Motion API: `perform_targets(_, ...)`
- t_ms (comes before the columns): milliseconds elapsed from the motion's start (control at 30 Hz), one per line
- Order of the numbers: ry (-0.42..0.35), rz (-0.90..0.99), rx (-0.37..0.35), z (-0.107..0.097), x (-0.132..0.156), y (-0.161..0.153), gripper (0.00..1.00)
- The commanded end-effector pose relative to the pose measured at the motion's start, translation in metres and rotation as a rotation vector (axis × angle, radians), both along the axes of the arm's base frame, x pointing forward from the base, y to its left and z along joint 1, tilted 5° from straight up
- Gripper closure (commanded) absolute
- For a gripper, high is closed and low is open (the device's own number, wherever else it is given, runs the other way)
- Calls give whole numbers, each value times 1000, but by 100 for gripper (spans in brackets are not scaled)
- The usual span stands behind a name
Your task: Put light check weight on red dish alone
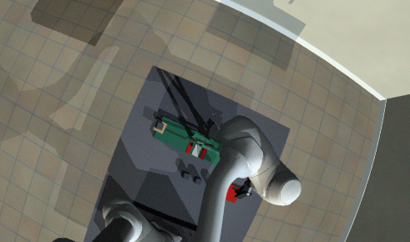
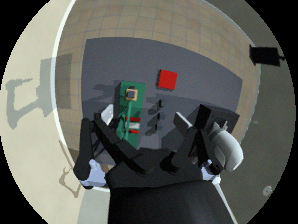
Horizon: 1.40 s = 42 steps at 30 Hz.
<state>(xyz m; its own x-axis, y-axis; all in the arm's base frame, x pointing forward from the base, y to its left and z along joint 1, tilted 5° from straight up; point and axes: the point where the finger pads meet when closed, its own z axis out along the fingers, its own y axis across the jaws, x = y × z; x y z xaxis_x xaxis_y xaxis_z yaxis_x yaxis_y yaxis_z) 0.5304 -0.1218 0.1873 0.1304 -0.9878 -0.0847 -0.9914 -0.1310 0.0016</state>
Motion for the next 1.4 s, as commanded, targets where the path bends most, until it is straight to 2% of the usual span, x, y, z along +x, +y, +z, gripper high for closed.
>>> perform_targets(0,-1,0,0,2,-28,9,0)
perform_targets(167,-1,0,0,3,-74,24,0)
perform_targets(233,-1,0,0,3,-74,24,0)
perform_targets(400,-1,0,0,5,-111,35,0)
perform_targets(533,-1,0,0,6,-127,40,0)
perform_targets(1367,-1,0,0,6,-133,42,0)
